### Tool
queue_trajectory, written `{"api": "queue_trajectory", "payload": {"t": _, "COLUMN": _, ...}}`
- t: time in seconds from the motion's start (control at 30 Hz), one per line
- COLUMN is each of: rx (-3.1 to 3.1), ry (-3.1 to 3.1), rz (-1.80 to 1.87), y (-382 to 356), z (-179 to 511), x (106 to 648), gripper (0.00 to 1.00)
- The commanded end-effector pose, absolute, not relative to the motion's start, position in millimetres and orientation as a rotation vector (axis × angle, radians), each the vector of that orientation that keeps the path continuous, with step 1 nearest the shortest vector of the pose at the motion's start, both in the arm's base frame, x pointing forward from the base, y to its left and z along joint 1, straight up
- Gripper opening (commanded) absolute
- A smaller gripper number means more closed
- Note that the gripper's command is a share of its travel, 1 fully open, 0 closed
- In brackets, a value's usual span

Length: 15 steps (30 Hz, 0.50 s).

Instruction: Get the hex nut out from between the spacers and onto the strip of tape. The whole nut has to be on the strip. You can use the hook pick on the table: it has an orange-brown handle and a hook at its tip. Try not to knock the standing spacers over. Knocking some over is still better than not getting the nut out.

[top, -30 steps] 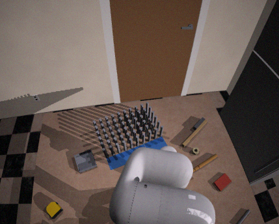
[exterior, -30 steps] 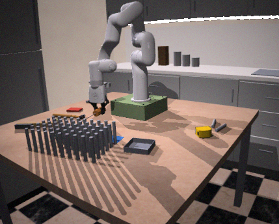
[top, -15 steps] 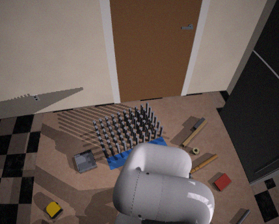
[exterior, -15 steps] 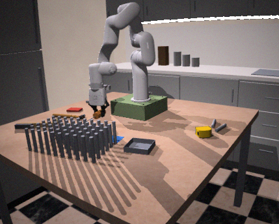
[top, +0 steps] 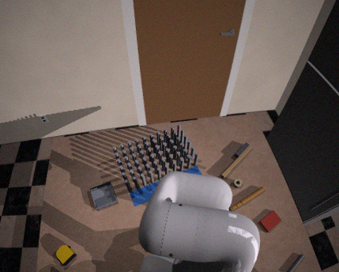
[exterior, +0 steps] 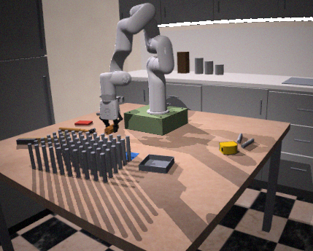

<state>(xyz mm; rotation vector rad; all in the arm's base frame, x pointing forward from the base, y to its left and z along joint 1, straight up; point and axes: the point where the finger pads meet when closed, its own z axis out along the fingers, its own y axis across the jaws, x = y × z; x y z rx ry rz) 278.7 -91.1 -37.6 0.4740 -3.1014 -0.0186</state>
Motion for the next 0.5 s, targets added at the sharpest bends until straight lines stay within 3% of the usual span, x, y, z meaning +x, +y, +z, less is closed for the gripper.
{"api": "queue_trajectory", "payload": {"t": 0.0, "rx": 0.475, "ry": -3.104, "rz": -0.017, "y": -91.2, "z": -47.5, "x": 279.8, "gripper": 0.0}}
{"api": "queue_trajectory", "payload": {"t": 0.47, "rx": 0.475, "ry": -3.104, "rz": -0.017, "y": -90.9, "z": -61.9, "x": 279.6, "gripper": 0.0}}
